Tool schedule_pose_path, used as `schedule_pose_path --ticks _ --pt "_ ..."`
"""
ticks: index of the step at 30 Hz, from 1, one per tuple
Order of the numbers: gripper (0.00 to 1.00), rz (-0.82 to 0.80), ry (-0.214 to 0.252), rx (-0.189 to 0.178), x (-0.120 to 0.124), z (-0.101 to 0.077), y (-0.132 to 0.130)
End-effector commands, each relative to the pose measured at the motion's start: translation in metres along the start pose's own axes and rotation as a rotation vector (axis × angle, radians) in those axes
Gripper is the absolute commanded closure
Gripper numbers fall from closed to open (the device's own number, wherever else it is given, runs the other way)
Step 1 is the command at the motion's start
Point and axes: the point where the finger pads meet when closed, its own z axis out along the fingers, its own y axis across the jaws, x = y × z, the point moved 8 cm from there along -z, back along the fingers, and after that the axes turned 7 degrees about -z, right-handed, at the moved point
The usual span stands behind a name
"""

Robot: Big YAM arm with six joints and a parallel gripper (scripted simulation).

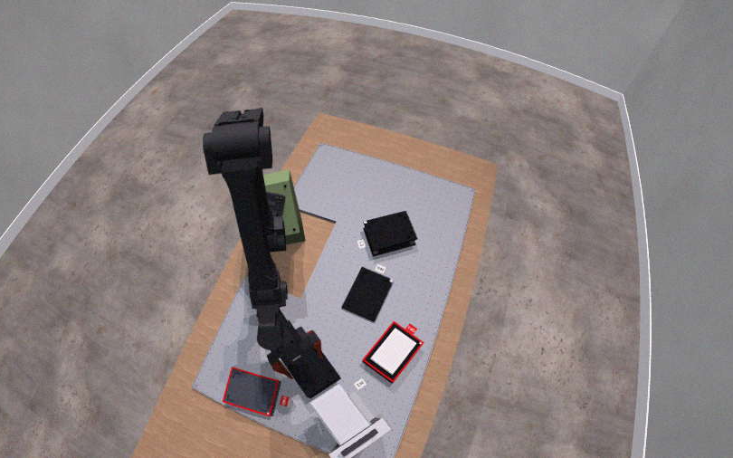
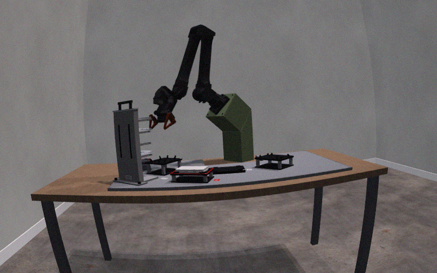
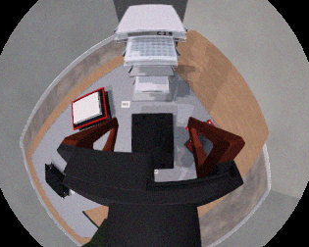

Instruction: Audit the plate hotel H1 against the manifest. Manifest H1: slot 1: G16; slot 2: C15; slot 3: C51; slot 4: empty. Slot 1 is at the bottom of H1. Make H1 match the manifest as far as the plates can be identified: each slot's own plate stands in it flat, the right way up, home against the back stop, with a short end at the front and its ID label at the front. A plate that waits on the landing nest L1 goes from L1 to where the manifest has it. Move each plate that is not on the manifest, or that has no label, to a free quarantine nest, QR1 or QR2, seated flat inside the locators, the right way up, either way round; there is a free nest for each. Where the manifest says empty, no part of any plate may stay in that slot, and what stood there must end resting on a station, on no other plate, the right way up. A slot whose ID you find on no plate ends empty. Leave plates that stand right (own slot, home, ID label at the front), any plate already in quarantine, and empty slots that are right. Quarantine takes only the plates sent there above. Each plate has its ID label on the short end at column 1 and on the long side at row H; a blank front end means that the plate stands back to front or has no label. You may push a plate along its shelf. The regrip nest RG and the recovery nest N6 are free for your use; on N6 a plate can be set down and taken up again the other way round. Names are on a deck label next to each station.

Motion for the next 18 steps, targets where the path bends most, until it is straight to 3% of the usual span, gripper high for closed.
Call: schedule_pose_path --ticks 1,18 --pt "0.0 -0.023 -0.025 -0.008 -0.017 0.01 -0.004" --pt "0.0 -0.023 -0.026 -0.008 -0.032 0.024 -0.006"
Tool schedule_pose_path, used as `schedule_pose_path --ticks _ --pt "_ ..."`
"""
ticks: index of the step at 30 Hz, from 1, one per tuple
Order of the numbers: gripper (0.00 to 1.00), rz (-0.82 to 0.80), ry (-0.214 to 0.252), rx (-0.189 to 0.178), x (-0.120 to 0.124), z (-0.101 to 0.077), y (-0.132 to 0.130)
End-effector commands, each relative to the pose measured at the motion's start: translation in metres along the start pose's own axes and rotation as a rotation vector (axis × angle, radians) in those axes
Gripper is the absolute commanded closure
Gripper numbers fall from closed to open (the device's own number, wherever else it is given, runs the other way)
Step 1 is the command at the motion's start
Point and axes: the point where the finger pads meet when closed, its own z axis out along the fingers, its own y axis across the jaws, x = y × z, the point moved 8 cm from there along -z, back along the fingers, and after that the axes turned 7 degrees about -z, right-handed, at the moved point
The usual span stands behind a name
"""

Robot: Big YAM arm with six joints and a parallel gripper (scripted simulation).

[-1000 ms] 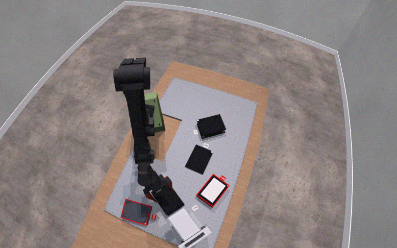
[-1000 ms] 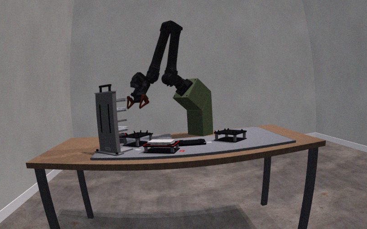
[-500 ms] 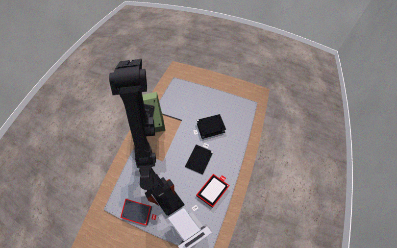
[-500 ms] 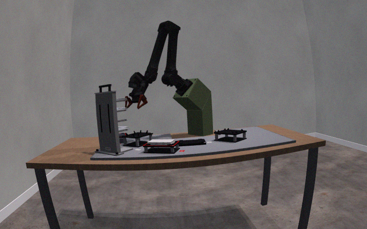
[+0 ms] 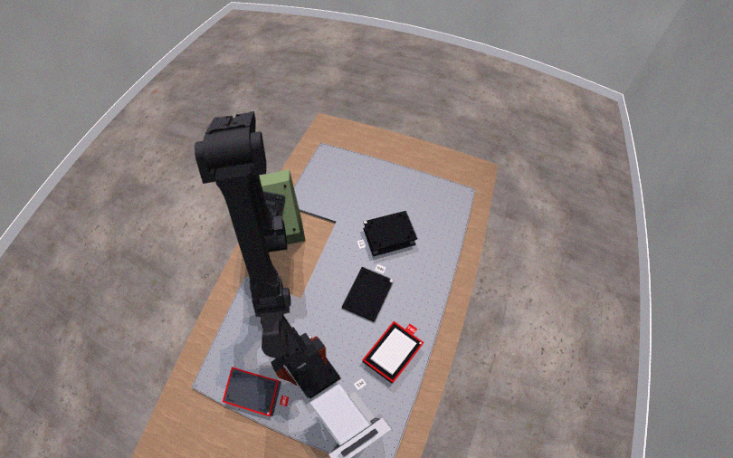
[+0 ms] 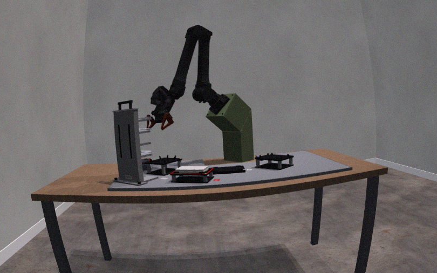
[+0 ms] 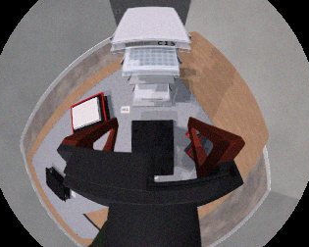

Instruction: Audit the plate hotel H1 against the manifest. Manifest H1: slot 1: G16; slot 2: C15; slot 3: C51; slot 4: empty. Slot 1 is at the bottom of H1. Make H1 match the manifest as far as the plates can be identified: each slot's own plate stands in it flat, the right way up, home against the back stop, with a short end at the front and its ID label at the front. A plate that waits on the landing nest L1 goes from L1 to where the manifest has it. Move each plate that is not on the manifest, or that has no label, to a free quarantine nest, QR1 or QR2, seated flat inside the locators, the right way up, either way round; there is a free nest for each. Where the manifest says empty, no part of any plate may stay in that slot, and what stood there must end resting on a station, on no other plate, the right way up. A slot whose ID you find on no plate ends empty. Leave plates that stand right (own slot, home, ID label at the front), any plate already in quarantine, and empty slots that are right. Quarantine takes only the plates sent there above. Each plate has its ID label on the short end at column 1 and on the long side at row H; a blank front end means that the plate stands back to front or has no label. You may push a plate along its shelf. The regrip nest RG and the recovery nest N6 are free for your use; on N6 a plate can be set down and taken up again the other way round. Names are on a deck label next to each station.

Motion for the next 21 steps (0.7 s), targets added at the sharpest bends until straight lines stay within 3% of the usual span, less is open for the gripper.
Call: schedule_pose_path --ticks 1,21 --pt "0.0 -0.023 -0.027 -0.008 -0.018 0.01 -0.004" --pt "0.0 -0.023 -0.031 -0.006 -0.037 0.027 -0.006"
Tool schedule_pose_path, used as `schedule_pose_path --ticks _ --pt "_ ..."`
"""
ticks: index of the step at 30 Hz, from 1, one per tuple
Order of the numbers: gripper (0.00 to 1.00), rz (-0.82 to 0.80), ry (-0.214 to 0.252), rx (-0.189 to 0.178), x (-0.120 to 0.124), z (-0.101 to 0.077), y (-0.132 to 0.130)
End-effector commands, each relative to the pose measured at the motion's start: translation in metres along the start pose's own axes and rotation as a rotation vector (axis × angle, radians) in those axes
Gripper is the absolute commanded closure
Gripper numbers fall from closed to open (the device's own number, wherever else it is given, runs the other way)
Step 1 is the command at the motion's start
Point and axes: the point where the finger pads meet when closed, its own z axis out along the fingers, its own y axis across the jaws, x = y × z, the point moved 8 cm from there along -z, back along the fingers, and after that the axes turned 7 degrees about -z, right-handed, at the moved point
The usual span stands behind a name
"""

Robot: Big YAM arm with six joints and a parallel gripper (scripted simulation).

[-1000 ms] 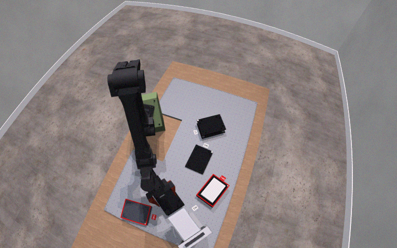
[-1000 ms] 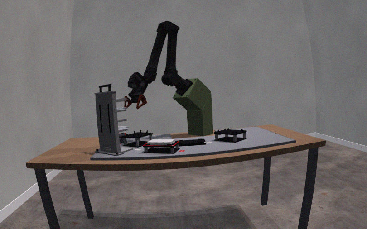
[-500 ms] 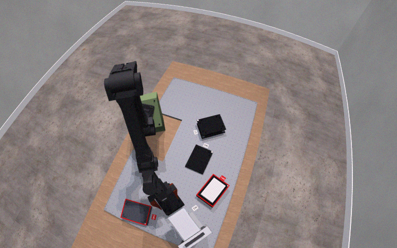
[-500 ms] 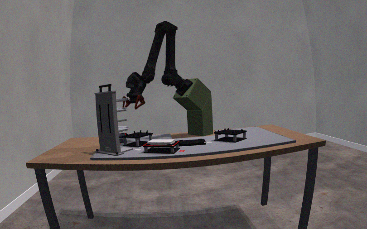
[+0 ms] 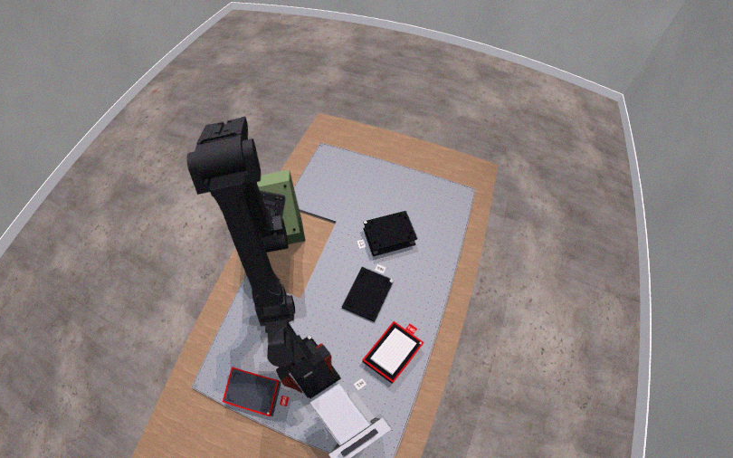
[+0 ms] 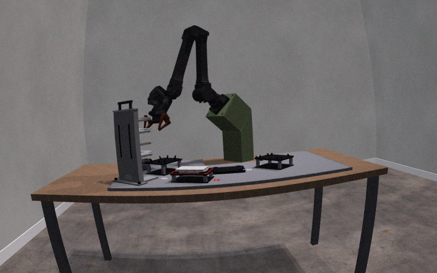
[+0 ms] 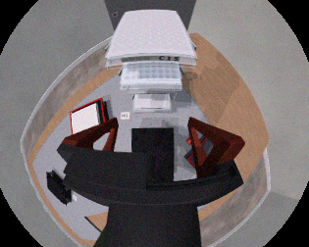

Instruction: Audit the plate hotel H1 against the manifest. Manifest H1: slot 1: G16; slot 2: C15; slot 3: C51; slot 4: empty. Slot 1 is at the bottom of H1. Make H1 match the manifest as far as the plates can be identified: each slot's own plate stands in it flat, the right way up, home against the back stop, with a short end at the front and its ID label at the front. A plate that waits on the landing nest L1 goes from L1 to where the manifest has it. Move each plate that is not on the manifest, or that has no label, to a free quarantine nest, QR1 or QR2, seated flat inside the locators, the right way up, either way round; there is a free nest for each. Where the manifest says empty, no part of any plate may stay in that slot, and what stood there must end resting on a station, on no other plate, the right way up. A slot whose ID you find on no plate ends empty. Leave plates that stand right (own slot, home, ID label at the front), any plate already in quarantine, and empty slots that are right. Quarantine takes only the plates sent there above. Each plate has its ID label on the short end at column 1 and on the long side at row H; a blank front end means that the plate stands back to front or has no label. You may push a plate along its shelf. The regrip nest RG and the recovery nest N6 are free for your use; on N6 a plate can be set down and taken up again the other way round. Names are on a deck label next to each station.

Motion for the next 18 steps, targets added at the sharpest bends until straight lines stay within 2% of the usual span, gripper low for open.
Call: schedule_pose_path --ticks 1,18 --pt "0.0 -0.023 -0.033 -0.006 -0.021 0.011 -0.005" --pt "0.0 -0.022 -0.033 -0.006 -0.036 0.025 -0.006"
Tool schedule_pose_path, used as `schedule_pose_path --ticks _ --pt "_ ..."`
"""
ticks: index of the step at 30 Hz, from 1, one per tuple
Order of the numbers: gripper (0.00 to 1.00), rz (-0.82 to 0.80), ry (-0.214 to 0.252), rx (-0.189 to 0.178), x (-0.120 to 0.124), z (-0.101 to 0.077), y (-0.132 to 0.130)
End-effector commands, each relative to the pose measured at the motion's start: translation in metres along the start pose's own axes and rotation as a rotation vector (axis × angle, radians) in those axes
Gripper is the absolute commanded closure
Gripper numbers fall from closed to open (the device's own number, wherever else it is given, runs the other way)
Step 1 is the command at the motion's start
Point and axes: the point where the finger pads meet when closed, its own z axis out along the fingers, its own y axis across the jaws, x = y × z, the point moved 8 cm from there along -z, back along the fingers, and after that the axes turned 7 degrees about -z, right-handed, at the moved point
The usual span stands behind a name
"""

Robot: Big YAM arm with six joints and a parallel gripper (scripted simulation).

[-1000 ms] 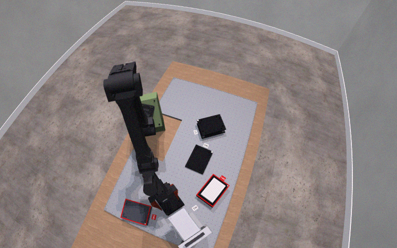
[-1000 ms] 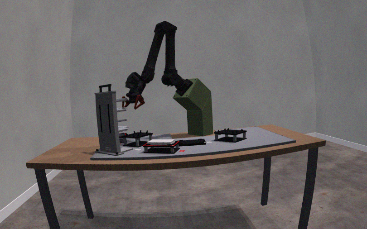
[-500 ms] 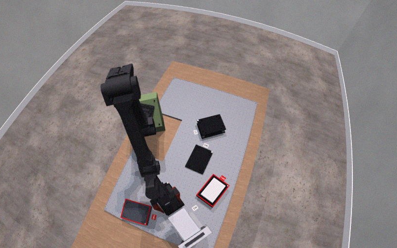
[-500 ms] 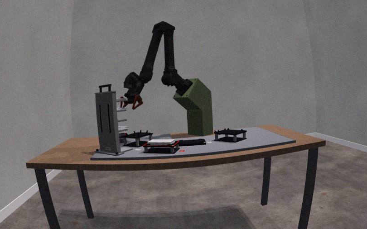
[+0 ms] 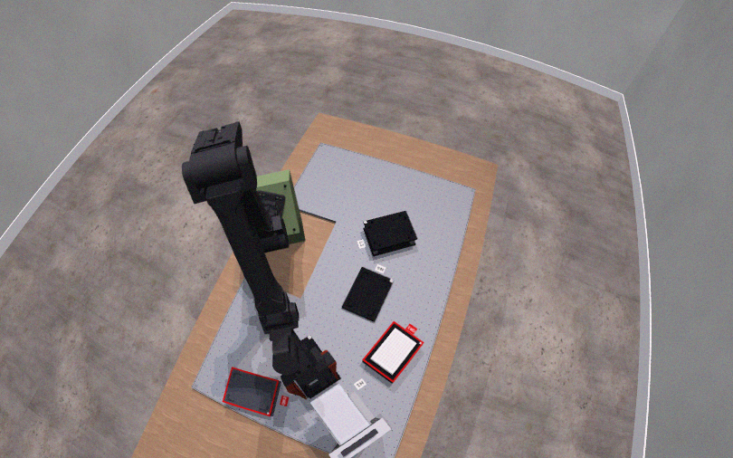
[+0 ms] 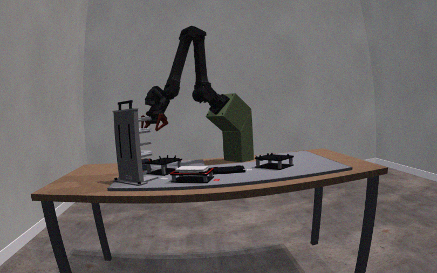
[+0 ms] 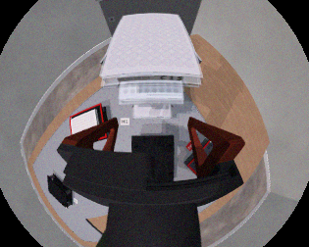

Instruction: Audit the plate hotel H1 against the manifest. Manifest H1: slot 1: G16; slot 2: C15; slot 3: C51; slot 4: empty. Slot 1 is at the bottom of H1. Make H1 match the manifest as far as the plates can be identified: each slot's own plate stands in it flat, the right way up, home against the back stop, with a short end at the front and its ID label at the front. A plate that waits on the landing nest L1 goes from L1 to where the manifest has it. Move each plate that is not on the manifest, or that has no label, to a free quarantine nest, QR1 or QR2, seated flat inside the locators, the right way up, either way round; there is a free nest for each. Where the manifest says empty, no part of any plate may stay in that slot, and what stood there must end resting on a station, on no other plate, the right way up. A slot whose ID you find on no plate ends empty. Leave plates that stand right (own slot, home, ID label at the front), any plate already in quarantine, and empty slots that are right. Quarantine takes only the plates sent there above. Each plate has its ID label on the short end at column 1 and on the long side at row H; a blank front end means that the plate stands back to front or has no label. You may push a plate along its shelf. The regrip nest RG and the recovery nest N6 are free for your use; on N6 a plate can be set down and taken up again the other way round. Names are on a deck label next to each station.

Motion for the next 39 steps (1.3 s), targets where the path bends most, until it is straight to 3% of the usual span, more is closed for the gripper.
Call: schedule_pose_path --ticks 1,23,32,33,39 --pt "0.0 -0.023 -0.035 -0.005 -0.022 0.011 -0.004" --pt "0.0 -0.022 -0.035 -0.005 -0.042 0.03 -0.006" --pt "0.0 -0.014 -0.043 0.007 -0.039 0.024 -0.008" --pt "0.14 -0.014 -0.043 0.007 -0.039 0.024 -0.008" --pt "0.14 -0.014 -0.043 0.007 -0.039 0.024 -0.008"
